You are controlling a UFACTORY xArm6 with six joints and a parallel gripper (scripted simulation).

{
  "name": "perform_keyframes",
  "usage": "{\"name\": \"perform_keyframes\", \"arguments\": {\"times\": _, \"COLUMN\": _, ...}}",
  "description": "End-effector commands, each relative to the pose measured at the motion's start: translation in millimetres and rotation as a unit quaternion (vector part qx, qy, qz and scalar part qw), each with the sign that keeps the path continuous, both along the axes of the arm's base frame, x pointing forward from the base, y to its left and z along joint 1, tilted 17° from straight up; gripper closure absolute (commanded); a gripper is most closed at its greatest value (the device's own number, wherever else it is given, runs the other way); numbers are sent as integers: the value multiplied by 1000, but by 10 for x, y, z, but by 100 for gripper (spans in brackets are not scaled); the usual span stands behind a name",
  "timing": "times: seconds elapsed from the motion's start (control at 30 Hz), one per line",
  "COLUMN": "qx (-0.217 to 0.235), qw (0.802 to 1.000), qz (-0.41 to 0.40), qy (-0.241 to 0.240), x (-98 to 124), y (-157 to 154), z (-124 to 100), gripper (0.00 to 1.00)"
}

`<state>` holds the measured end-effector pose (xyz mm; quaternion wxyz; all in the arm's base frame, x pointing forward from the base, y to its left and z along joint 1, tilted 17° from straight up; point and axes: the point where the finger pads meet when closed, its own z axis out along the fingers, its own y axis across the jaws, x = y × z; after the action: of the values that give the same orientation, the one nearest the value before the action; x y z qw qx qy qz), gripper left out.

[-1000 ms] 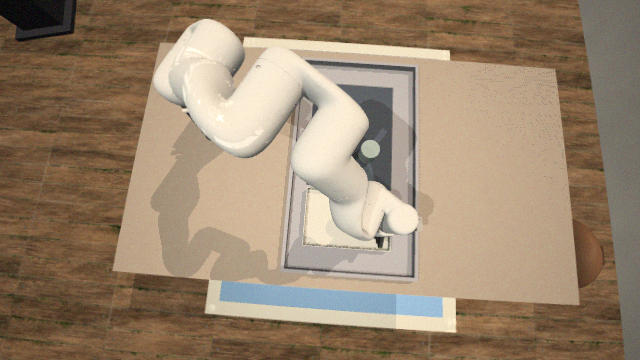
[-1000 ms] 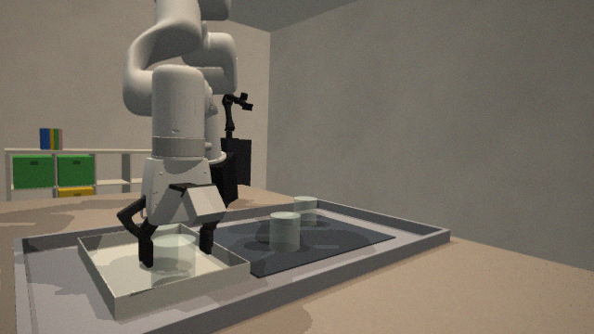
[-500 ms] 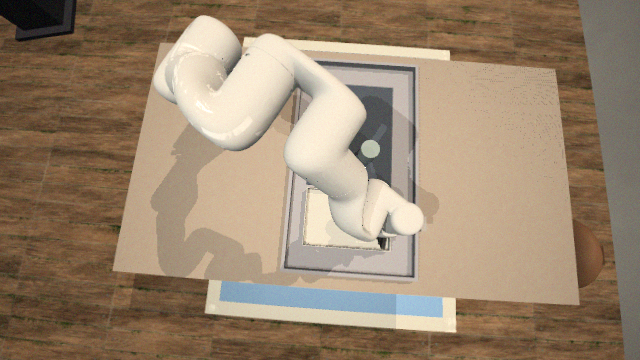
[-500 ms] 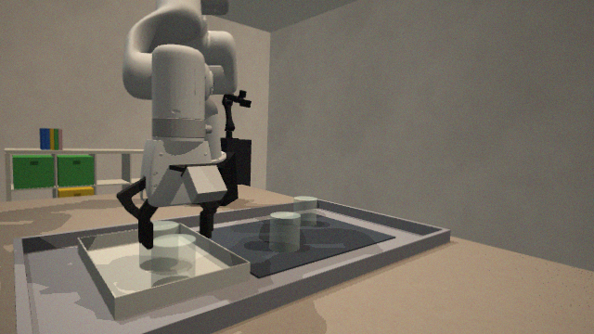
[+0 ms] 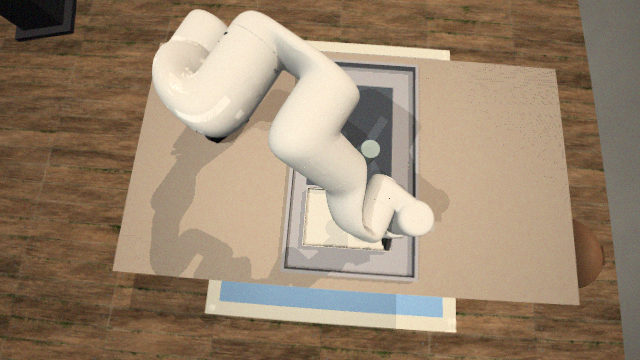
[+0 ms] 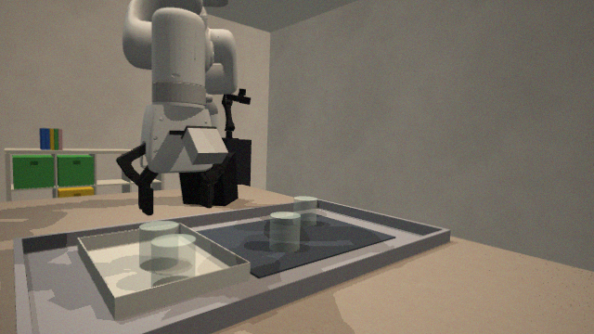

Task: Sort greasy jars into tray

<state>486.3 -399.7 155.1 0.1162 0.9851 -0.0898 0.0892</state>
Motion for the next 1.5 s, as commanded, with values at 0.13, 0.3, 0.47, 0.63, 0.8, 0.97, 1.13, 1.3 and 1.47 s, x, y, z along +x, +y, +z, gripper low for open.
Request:
{"name": "perform_keyframes", "arguments": {"times": 0.13, "qx": -2, "qw": 1000, "qz": 0, "qy": -2, "x": -28, "y": 52, "z": 245, "gripper": 0}}
{"name": "perform_keyframes", "arguments": {"times": 0.3, "qx": -2, "qw": 1000, "qz": 0, "qy": -2, "x": -28, "y": 52, "z": 245, "gripper": 0}}
{"name": "perform_keyframes", "arguments": {"times": 0.47, "qx": -2, "qw": 1000, "qz": 0, "qy": -2, "x": -28, "y": 52, "z": 245, "gripper": 0}}
{"name": "perform_keyframes", "arguments": {"times": 0.63, "qx": -2, "qw": 1000, "qz": 0, "qy": -2, "x": -28, "y": 52, "z": 245, "gripper": 0}}
{"name": "perform_keyframes", "arguments": {"times": 0.8, "qx": -2, "qw": 1000, "qz": 0, "qy": -2, "x": -28, "y": 52, "z": 245, "gripper": 0}}
{"name": "perform_keyframes", "arguments": {"times": 0.97, "qx": -2, "qw": 1000, "qz": 0, "qy": -2, "x": -28, "y": 52, "z": 245, "gripper": 0}}
{"name": "perform_keyframes", "arguments": {"times": 1.13, "qx": -2, "qw": 1000, "qz": 0, "qy": -2, "x": -28, "y": 52, "z": 245, "gripper": 0}}
{"name": "perform_keyframes", "arguments": {"times": 1.3, "qx": -2, "qw": 1000, "qz": 0, "qy": -2, "x": -28, "y": 52, "z": 245, "gripper": 0}}
{"name": "perform_keyframes", "arguments": {"times": 1.47, "qx": -2, "qw": 1000, "qz": 0, "qy": -2, "x": -28, "y": 52, "z": 245, "gripper": 0}}
